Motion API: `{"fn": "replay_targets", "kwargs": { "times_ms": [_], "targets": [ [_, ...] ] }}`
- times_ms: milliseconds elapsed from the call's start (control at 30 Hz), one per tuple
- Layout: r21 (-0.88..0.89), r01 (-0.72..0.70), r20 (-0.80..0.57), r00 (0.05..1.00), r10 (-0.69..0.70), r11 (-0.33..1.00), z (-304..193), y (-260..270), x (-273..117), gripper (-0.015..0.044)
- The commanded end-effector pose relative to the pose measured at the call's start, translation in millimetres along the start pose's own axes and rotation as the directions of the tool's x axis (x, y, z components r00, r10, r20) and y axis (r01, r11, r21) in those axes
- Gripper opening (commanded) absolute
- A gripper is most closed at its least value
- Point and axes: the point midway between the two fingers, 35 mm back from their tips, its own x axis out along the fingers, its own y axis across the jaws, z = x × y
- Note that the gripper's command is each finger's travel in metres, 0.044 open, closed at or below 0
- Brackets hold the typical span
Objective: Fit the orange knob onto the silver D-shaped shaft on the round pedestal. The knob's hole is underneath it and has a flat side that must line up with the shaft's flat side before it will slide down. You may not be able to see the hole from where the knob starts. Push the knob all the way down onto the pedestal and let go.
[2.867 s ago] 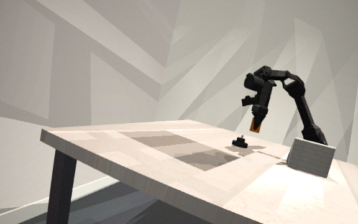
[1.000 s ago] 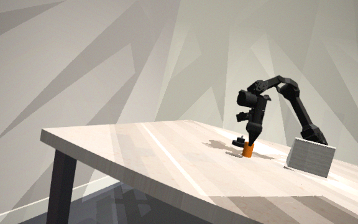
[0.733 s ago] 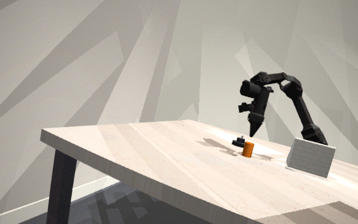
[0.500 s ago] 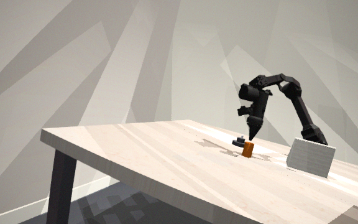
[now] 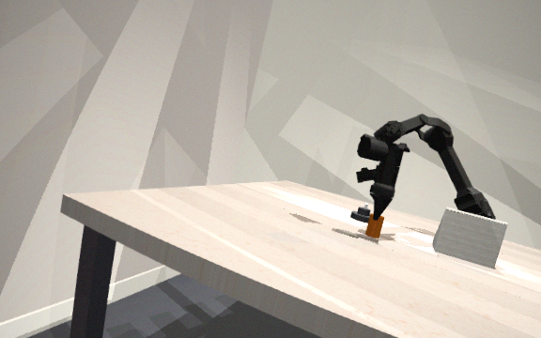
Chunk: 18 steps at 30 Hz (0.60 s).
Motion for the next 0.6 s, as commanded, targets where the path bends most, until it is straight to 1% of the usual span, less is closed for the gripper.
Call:
{"fn": "replay_targets", "kwargs": {
  "times_ms": [0, 567],
  "targets": [
    [-0.009, 0.007, 0.0, 1.0, -0.007, 1.0, -1, -1, 7, 0.044],
    [-0.009, 0.009, 0.0, 1.0, -0.009, 1.0, -2, -2, 35, 0.044]
  ]
}}
